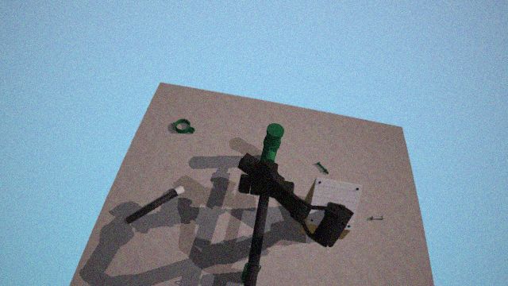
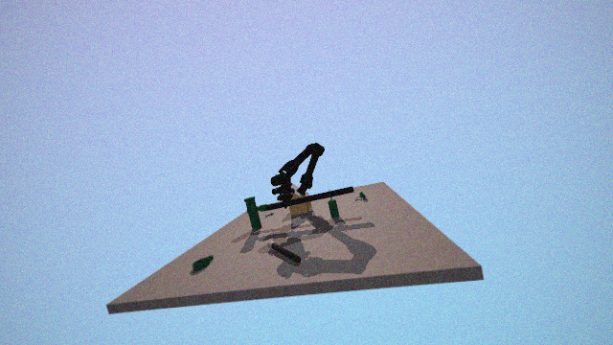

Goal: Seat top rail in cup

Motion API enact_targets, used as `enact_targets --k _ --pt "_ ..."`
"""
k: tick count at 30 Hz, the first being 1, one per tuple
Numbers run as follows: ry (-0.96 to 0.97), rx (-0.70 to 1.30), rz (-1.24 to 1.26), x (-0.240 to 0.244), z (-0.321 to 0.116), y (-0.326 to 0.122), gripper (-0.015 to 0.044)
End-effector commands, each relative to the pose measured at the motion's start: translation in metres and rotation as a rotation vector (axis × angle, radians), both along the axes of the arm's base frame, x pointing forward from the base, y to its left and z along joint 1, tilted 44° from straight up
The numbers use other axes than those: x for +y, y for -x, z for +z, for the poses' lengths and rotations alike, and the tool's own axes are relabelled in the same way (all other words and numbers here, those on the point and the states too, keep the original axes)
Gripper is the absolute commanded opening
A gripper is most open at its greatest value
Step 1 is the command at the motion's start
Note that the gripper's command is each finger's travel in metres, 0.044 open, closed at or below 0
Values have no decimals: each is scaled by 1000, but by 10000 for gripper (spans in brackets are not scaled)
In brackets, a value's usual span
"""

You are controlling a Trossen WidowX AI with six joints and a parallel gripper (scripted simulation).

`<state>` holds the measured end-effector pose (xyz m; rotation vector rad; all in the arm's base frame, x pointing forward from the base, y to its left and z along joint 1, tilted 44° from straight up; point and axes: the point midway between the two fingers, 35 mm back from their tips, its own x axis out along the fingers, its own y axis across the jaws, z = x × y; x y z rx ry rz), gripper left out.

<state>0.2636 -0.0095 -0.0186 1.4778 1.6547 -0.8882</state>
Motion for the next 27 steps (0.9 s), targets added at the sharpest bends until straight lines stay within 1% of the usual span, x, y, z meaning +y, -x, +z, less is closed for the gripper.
enact_targets --k 1,27 --pt "14 -12 -4 -6 0 -2 0" --pt "0 0 0 0 0 0 0"
